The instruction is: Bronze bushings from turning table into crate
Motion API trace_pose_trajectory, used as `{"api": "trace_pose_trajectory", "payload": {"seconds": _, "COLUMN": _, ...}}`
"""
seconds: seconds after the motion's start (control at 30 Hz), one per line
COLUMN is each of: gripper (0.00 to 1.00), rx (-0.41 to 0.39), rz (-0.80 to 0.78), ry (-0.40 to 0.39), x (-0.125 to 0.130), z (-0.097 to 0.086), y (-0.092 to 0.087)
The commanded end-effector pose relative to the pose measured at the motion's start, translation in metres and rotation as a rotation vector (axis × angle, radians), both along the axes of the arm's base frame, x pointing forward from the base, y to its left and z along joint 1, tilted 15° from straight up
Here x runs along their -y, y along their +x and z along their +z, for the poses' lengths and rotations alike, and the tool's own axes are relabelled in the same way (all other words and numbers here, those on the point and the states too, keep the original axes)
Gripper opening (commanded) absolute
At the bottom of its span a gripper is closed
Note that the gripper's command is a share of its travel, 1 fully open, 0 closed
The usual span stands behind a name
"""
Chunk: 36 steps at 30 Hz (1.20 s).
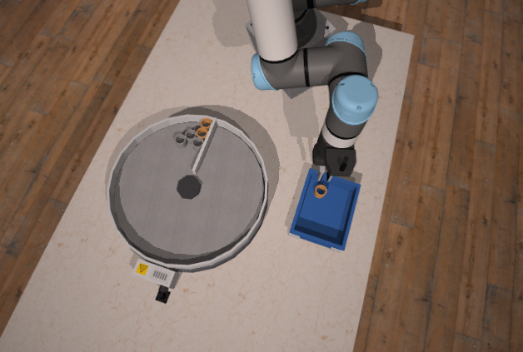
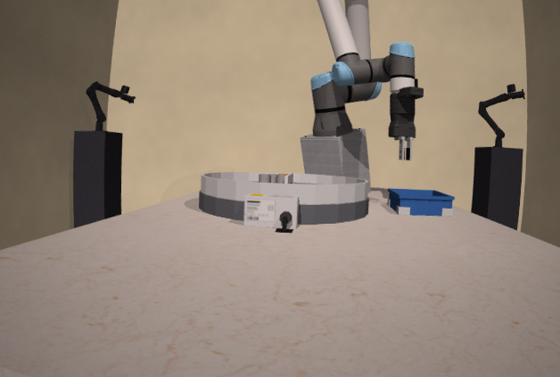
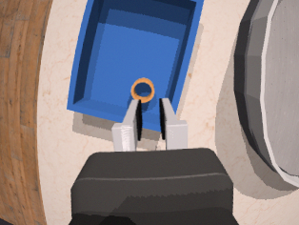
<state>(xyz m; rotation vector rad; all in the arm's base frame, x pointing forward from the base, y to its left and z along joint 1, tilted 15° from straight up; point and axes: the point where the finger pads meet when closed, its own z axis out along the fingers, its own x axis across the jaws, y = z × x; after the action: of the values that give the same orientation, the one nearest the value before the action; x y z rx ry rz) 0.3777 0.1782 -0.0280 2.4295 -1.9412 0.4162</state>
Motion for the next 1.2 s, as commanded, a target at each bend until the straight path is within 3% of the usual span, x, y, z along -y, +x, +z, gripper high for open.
{"api": "trace_pose_trajectory", "payload": {"seconds": 0.0, "gripper": 0.42, "rx": 0.001, "rz": 0.0, "ry": 0.0, "x": 0.0, "z": 0.0, "y": 0.0}}
{"api": "trace_pose_trajectory", "payload": {"seconds": 0.83, "gripper": 0.42, "rx": 0.001, "rz": 0.0, "ry": 0.0, "x": 0.0, "z": 0.0, "y": 0.0}}
{"api": "trace_pose_trajectory", "payload": {"seconds": 1.0, "gripper": 0.4, "rx": 0.0, "rz": 0.0, "ry": 0.0, "x": 0.051, "z": 0.005, "y": -0.013}}
{"api": "trace_pose_trajectory", "payload": {"seconds": 1.17, "gripper": 0.4, "rx": 0.0, "rz": 0.0, "ry": 0.0, "x": 0.051, "z": 0.005, "y": -0.013}}
